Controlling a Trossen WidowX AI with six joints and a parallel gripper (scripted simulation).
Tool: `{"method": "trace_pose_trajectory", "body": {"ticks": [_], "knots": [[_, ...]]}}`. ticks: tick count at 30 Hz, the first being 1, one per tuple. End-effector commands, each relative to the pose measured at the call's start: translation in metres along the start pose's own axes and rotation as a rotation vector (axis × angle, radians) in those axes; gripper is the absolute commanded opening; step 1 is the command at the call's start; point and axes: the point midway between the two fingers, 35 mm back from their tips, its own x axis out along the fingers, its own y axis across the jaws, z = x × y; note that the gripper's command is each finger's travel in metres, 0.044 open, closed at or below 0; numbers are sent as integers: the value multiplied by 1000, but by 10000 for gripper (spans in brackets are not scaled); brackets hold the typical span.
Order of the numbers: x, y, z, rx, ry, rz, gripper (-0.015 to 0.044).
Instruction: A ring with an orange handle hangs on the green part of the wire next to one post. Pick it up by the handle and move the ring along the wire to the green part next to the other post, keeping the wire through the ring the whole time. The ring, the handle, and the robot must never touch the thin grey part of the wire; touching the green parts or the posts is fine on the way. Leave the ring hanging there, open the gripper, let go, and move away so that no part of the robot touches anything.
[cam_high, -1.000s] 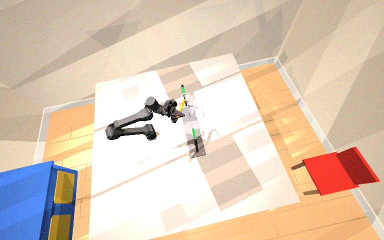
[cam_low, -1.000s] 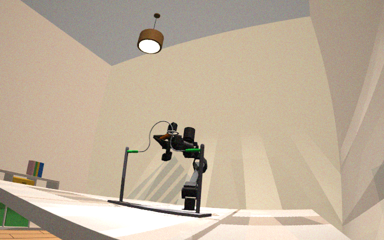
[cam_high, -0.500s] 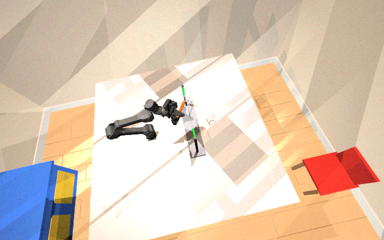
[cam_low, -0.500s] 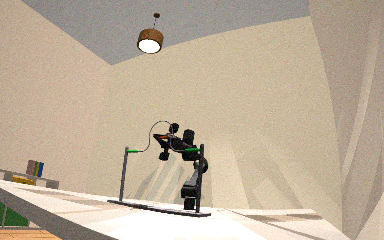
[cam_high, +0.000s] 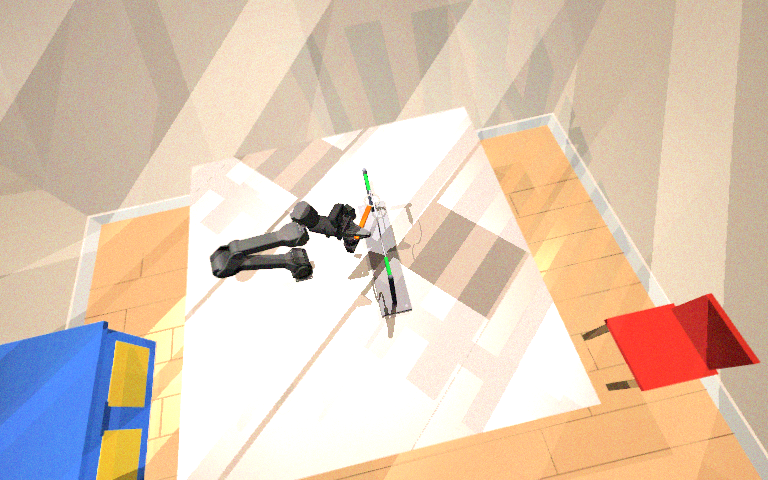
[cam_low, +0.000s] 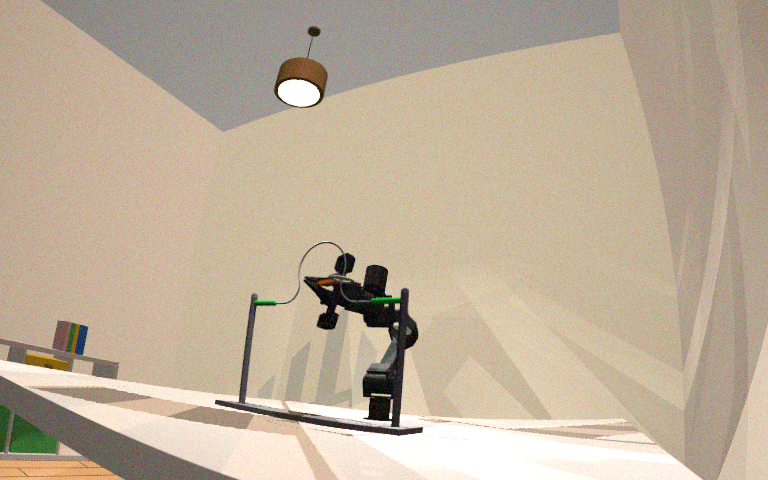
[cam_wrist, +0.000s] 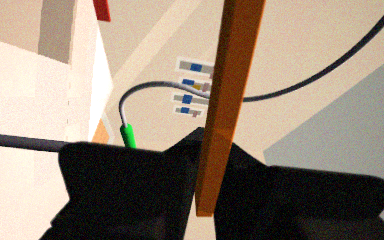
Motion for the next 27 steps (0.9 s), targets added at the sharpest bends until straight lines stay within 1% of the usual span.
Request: {"method": "trace_pose_trajectory", "body": {"ticks": [1, 13, 27], "knots": [[-1, 11, -1, 43, 9, 32, -150], [-9, 50, 5, 256, 36, 170, -150], [-26, 91, 23, 532, 70, 349, -150]]}}
